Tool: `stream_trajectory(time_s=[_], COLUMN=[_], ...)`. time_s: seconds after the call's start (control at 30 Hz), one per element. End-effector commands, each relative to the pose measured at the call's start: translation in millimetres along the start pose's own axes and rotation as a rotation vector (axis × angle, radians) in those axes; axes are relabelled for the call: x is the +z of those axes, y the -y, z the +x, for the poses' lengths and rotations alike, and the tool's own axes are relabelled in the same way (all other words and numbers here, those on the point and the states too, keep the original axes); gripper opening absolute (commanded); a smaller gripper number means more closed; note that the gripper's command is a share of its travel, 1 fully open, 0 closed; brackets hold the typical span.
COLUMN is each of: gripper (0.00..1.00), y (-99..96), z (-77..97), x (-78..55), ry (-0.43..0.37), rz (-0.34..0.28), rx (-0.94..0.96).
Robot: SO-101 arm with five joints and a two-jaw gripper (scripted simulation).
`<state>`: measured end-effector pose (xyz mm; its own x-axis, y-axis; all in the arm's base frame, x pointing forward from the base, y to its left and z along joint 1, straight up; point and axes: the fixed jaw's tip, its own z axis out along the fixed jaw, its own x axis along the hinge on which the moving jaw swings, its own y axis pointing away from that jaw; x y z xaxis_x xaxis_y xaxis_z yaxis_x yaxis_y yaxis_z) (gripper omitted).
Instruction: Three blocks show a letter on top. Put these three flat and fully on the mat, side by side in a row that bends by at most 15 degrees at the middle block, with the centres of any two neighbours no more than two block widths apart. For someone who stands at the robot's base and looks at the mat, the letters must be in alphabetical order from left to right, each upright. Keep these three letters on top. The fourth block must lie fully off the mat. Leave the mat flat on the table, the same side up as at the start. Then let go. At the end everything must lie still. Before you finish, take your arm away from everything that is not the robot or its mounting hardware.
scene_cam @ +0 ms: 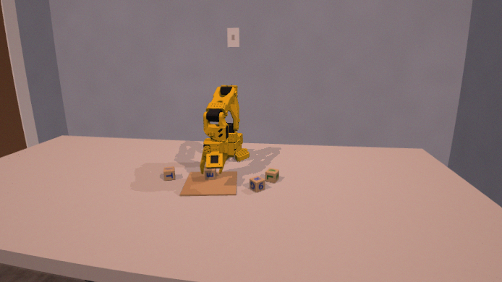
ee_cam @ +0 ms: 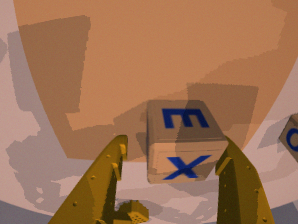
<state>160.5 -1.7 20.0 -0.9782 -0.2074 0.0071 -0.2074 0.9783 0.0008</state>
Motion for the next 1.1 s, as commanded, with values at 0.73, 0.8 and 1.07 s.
stream_trajectory(time_s=[0.73,0.8,1.07], gripper=[0.16,0.16,0.11], y=[10.8,10.8,10.8], z=[-9.4,-9.4,-9.4], x=[-8.1,-8.1,-8.1], ry=[0.061,0.061,0.061], rz=[0.018,0.018,0.018], rx=[0.000,0.000,0.000])
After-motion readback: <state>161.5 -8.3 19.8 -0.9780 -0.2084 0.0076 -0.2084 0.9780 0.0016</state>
